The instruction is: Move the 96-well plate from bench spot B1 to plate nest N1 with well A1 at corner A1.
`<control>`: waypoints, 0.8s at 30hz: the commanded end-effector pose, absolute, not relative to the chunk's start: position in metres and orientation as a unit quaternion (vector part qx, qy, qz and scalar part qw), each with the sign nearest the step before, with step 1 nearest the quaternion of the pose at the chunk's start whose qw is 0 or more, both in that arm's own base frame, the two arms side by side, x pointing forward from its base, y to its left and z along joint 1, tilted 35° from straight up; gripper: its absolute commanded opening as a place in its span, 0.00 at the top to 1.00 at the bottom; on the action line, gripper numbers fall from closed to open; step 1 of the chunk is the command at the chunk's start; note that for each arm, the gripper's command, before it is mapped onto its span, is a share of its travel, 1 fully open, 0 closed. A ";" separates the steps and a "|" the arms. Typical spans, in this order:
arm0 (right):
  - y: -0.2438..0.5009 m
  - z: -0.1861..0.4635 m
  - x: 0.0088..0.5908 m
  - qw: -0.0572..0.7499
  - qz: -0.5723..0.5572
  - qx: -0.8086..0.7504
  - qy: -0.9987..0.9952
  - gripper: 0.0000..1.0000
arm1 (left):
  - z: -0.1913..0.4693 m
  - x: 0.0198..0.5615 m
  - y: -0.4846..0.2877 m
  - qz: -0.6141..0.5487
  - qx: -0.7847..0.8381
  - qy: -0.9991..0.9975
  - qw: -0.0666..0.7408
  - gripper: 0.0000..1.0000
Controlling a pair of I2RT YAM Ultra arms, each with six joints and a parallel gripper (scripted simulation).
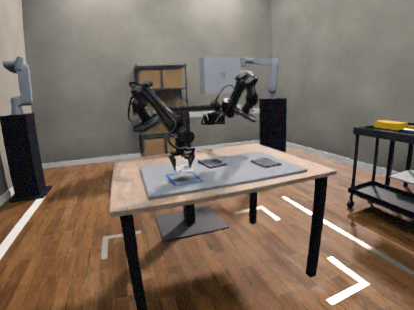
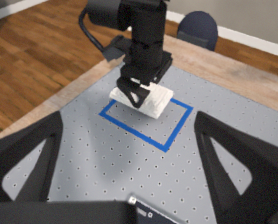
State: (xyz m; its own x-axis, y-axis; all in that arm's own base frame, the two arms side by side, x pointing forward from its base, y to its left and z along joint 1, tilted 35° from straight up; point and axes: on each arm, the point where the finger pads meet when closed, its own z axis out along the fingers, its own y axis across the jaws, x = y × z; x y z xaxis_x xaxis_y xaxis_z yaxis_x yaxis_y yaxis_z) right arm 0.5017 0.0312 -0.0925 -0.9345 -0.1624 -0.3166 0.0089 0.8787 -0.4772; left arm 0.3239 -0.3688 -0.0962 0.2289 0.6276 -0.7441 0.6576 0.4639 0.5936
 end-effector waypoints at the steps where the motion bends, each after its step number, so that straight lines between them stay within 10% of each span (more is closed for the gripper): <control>1: 0.029 -0.083 0.489 0.163 -0.249 -0.038 0.954 0.21 | -0.099 0.316 -0.370 -0.019 0.522 0.621 0.584 0.00; 24: 0.034 -0.081 0.497 0.084 -0.292 -0.371 0.878 0.21 | -0.099 0.316 -0.370 -0.019 0.522 0.621 0.584 0.00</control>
